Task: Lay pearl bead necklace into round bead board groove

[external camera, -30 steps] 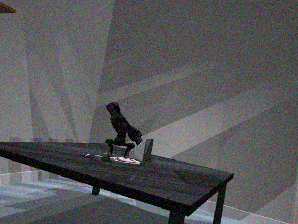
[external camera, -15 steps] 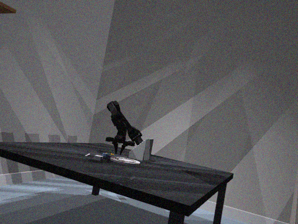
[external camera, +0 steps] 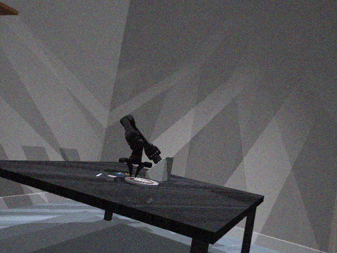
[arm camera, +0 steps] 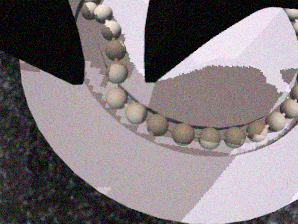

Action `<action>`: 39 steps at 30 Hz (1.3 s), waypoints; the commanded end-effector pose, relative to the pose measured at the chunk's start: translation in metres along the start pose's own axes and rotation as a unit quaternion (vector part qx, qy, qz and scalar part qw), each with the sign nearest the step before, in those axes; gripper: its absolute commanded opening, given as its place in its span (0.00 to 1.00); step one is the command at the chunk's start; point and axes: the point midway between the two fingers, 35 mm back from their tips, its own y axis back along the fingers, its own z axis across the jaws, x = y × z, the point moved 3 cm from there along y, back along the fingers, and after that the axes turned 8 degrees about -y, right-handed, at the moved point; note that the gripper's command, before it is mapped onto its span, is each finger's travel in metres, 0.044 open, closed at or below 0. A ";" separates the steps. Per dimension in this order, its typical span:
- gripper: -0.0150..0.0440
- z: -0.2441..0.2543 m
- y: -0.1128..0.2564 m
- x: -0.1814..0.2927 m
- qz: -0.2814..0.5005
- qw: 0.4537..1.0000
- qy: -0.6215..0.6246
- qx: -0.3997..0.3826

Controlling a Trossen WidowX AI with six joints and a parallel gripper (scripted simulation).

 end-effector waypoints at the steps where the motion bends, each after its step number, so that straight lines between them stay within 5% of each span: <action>1: 0.46 0.000 -0.008 0.004 0.006 1.000 0.005 0.003; 12: 0.46 0.000 -0.014 0.005 0.008 1.000 0.006 0.004; 17: 0.25 0.000 -0.012 0.003 0.005 1.000 0.003 0.001; 39: 0.25 0.000 -0.012 0.003 0.005 1.000 0.003 0.001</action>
